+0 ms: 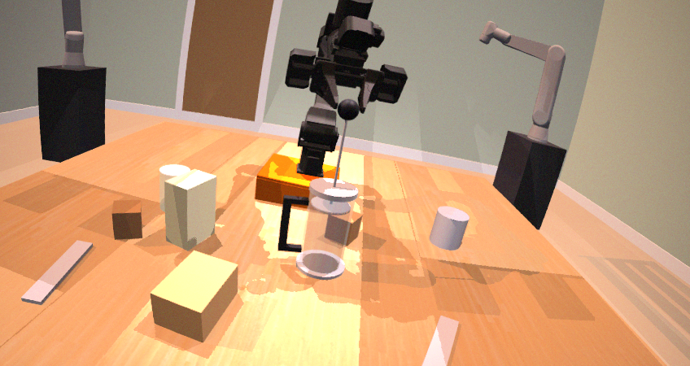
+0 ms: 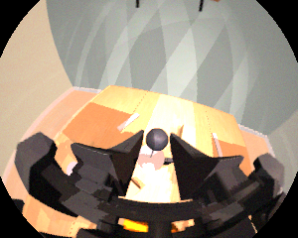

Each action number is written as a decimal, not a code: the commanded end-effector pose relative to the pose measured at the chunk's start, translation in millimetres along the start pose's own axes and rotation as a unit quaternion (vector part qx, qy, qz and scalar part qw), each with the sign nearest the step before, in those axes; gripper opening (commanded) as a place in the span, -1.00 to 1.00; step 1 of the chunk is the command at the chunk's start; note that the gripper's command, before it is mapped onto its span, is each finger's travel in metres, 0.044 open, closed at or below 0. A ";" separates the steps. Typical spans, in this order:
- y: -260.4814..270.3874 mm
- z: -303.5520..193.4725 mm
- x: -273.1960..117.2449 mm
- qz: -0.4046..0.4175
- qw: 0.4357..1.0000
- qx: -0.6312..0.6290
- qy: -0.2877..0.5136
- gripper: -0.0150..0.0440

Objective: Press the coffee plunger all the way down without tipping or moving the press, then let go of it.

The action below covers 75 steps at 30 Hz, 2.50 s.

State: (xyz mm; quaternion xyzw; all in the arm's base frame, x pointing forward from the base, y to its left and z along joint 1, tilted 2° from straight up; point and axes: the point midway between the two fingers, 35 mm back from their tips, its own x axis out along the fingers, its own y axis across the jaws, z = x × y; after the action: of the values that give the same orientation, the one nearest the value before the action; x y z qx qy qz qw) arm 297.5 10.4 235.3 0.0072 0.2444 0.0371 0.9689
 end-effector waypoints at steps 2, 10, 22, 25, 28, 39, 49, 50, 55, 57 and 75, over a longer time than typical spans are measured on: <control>-0.4 -0.6 0.7 -0.001 1.000 0.003 0.001 -0.08; -0.5 -1.3 1.3 -0.001 1.000 0.003 0.001 -0.08; -0.6 -14.9 13.1 -0.001 1.000 0.003 0.000 -0.08; -0.6 -18.7 16.3 -0.001 1.000 0.003 0.000 -0.08; -0.6 -22.6 19.4 -0.001 1.000 0.003 0.000 -0.08; -0.5 -37.0 30.9 -0.001 1.000 0.003 0.000 -0.08; -0.3 -49.9 40.8 -0.001 1.000 0.003 0.000 -0.08; -0.3 -51.3 41.8 -0.001 1.000 0.003 0.000 -0.08; -0.1 -57.9 46.6 -0.001 1.000 0.003 0.000 -0.08; 0.0 -60.5 48.5 -0.001 1.000 0.003 0.000 -0.08; 1.0 -70.2 69.6 -0.001 1.000 0.003 0.000 -0.08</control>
State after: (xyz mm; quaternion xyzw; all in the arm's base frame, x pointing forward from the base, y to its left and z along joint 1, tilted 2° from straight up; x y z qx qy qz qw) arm 330.0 15.5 180.6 0.0056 0.1859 0.0359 0.9819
